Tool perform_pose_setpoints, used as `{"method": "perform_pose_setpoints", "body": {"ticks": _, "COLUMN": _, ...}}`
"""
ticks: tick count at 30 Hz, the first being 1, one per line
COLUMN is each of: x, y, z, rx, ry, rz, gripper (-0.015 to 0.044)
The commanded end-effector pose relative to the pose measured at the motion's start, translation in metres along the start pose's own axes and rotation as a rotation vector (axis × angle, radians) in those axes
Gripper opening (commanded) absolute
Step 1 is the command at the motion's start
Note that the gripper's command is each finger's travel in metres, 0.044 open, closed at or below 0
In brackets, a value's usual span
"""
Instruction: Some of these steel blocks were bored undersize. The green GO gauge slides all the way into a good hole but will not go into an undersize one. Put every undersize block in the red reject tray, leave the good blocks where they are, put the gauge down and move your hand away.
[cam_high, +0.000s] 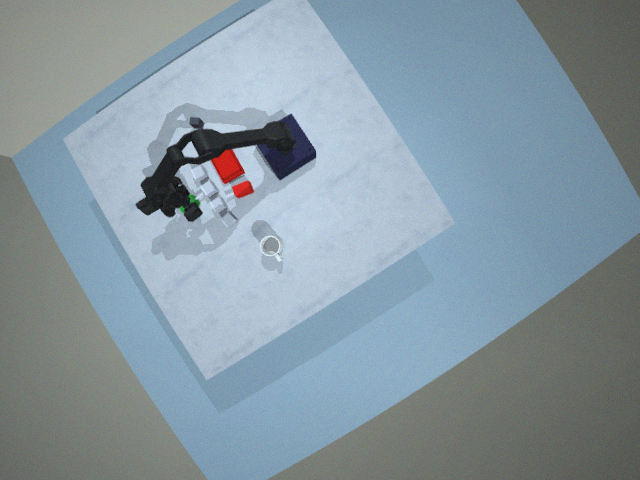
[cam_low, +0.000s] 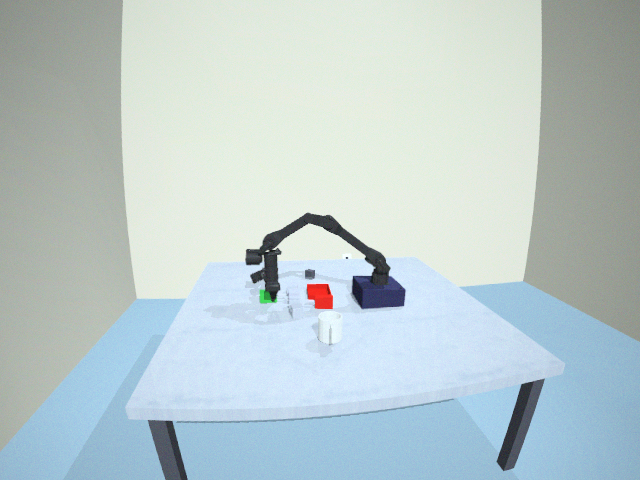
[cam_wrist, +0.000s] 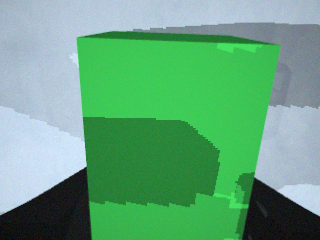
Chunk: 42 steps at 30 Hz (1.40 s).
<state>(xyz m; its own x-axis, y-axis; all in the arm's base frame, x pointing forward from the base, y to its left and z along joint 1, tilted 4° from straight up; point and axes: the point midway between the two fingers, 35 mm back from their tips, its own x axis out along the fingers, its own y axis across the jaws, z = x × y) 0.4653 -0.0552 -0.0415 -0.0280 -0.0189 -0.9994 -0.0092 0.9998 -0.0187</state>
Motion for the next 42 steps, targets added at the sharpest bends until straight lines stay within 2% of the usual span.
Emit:
{"method": "perform_pose_setpoints", "body": {"ticks": 1, "x": -0.004, "y": 0.0, "z": 0.006, "rx": 0.005, "ry": -0.012, "rz": -0.003, "gripper": 0.0}}
{"method": "perform_pose_setpoints", "body": {"ticks": 6, "x": -0.006, "y": 0.0, "z": 0.006, "rx": 0.005, "ry": -0.012, "rz": -0.003, "gripper": 0.0}}
{"method": "perform_pose_setpoints", "body": {"ticks": 10, "x": -0.034, "y": 0.0, "z": 0.001, "rx": 0.0, "ry": -0.001, "rz": 0.0, "gripper": 0.0}}
{"method": "perform_pose_setpoints", "body": {"ticks": 29, "x": -0.032, "y": 0.003, "z": -0.005, "rx": -0.004, "ry": 0.033, "rz": 0.004, "gripper": 0.0}}
{"method": "perform_pose_setpoints", "body": {"ticks": 40, "x": -0.07, "y": 0.156, "z": -0.001, "rx": -0.129, "ry": -0.011, "rz": 0.011, "gripper": 0.0}}
{"method": "perform_pose_setpoints", "body": {"ticks": 42, "x": -0.074, "y": 0.172, "z": -0.004, "rx": -0.142, "ry": -0.015, "rz": 0.013, "gripper": 0.0}}
